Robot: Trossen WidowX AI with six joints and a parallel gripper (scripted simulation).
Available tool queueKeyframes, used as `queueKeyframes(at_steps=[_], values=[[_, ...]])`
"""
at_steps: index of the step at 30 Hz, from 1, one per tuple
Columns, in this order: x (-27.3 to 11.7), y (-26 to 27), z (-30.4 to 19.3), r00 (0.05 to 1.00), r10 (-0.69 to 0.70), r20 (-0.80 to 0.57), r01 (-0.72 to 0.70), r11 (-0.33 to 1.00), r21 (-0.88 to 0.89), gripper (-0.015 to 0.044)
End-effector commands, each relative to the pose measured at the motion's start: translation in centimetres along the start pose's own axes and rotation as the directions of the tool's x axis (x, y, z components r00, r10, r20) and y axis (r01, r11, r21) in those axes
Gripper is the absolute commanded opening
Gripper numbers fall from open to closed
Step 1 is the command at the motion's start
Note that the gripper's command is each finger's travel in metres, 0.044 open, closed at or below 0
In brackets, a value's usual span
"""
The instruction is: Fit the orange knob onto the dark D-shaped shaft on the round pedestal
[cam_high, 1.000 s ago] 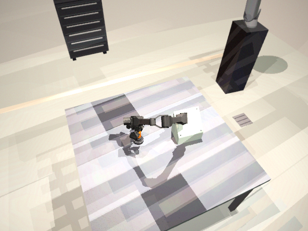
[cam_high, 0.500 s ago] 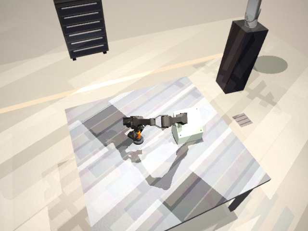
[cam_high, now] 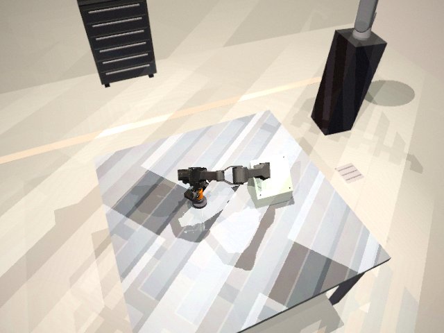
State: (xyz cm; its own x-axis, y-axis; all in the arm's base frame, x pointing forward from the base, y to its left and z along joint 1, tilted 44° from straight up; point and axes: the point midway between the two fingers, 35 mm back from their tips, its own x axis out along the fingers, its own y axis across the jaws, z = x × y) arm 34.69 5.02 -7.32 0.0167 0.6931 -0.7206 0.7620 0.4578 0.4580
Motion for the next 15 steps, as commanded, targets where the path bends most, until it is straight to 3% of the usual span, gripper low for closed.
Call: queueKeyframes(at_steps=[1,15], values=[[0.12,-0.01,0.01,1.000,0.001,0.001,-0.001,1.000,0.003,0.0000],[-0.32,0.07,0.19,1.000,0.000,0.001,-0.001,1.000,0.003,0.0000]])
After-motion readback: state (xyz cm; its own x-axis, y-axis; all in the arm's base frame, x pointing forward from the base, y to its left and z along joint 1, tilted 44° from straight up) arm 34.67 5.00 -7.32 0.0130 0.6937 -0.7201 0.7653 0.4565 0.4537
